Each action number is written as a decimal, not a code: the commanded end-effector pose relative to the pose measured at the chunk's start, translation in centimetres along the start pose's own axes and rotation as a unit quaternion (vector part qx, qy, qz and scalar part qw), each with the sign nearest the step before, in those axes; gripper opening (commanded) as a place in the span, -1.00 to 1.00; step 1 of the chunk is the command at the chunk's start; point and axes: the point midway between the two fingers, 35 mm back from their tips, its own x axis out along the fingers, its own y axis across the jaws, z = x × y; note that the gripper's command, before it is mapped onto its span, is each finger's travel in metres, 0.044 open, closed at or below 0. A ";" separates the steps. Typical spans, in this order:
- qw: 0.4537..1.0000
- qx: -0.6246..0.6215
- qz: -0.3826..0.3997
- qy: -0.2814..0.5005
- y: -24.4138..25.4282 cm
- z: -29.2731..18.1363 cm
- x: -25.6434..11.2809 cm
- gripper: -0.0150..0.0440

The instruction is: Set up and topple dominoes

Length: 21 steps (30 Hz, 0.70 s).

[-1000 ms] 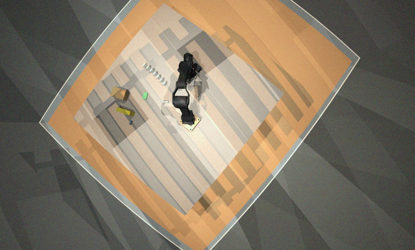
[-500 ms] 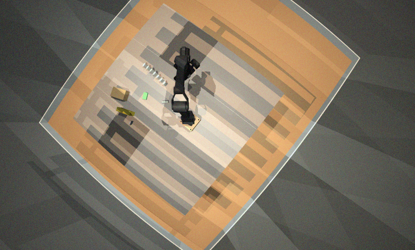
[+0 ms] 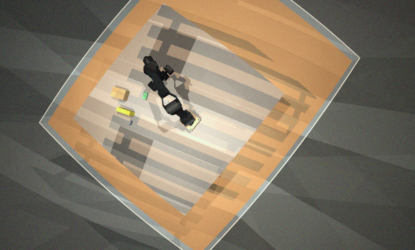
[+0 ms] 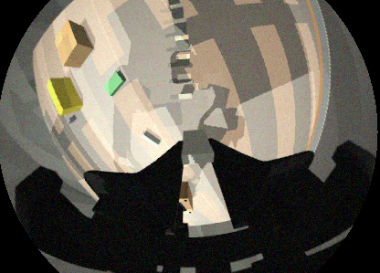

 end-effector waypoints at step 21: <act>1.000 0.011 -0.001 0.005 0.8 0.7 10.5 -0.13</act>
